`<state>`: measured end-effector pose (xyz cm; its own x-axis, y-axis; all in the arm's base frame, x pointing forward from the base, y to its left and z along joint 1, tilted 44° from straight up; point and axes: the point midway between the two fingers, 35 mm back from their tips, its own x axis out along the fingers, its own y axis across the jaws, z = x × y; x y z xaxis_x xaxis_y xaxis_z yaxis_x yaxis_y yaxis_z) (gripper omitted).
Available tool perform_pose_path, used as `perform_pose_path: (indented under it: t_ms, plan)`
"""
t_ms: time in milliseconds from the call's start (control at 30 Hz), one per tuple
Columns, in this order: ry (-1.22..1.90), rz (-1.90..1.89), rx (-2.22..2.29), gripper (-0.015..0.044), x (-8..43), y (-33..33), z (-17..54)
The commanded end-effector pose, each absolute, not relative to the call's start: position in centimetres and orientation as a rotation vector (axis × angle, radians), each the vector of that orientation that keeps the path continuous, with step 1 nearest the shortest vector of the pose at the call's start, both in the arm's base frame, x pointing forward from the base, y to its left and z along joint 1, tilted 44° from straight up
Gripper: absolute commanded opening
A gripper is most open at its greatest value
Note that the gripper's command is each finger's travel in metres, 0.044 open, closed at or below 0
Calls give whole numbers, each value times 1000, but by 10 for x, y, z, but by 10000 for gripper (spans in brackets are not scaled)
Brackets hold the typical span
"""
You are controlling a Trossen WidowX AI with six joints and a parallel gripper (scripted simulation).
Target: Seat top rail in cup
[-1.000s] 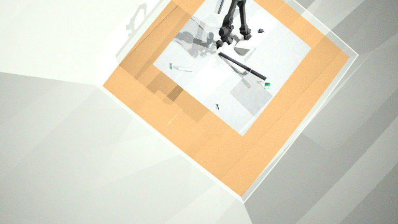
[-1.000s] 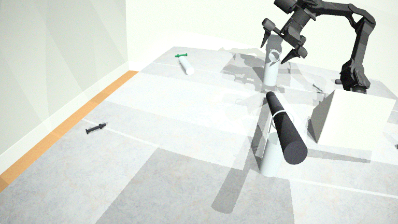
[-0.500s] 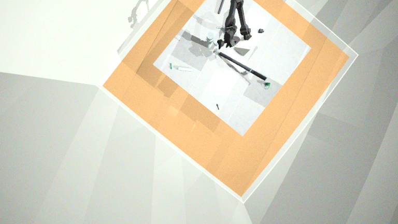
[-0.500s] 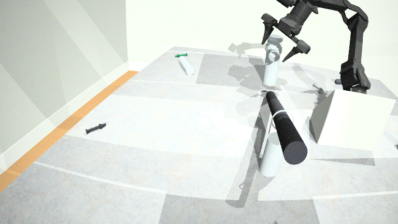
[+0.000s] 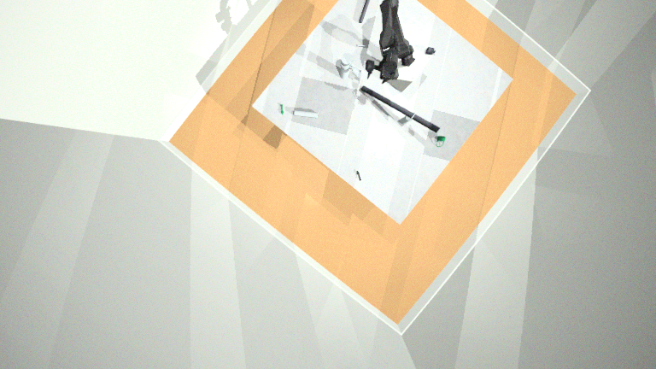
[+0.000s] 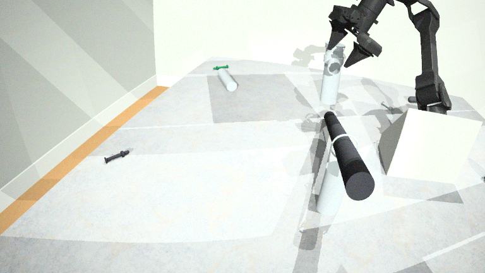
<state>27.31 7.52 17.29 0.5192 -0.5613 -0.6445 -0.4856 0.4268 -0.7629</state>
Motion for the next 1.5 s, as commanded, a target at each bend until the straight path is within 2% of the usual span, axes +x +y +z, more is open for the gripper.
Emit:
perform_pose_path:
  t_ms: [0,667,900,1133,1467]
  plan:
    - [938,-368,-777,440,258,126,171]
    - [886,-463,-611,440,255,134,168]
    - [865,-829,-71,440,269,111,131]
    - [671,-1318,538,440,279,81,86]
    - [642,-1366,593,440,279,78,82]
